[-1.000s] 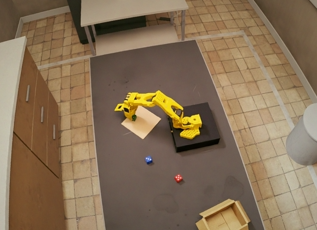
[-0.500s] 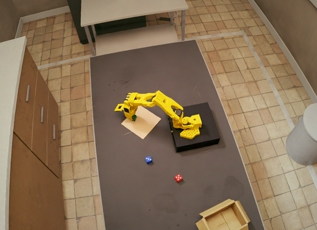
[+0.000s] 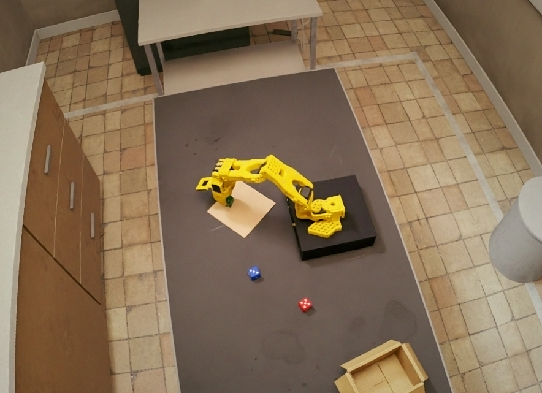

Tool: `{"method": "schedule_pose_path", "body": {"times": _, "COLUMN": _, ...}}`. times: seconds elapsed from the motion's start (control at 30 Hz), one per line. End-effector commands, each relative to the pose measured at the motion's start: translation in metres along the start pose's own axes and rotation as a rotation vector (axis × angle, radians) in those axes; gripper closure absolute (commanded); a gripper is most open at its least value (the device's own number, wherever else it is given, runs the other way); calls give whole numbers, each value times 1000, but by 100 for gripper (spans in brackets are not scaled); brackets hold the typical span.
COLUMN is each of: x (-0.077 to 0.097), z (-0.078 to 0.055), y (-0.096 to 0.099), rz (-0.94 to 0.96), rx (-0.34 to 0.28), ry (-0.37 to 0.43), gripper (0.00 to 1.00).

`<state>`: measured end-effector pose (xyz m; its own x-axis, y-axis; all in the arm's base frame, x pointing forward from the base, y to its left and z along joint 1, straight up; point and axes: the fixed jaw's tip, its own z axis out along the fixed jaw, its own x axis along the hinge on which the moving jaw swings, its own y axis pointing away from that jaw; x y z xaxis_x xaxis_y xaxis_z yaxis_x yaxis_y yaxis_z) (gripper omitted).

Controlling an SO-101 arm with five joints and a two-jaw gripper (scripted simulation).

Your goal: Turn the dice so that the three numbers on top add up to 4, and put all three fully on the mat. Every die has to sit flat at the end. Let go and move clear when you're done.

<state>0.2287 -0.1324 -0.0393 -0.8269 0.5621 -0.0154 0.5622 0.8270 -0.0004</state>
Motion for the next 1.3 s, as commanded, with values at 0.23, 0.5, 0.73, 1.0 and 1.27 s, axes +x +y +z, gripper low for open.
{"method": "schedule_pose_path", "body": {"times": 0.23, "x": 5, "z": 6, "y": -2, "rz": 2, "rx": 0, "ry": 27, "gripper": 86}}
{"method": "schedule_pose_path", "body": {"times": 0.5, "x": 5, "z": 6, "y": -2, "rz": 2, "rx": 0, "ry": 27, "gripper": 82}}
{"method": "schedule_pose_path", "body": {"times": 0.73, "x": 5, "z": 6, "y": -2, "rz": 2, "rx": 0, "ry": 27, "gripper": 77}}
{"method": "schedule_pose_path", "body": {"times": 1.0, "x": 5, "z": 6, "y": -2, "rz": 2, "rx": 0, "ry": 27, "gripper": 69}}
{"method": "schedule_pose_path", "body": {"times": 1.27, "x": 5, "z": 6, "y": -2, "rz": 2, "rx": 0, "ry": 27, "gripper": 67}}
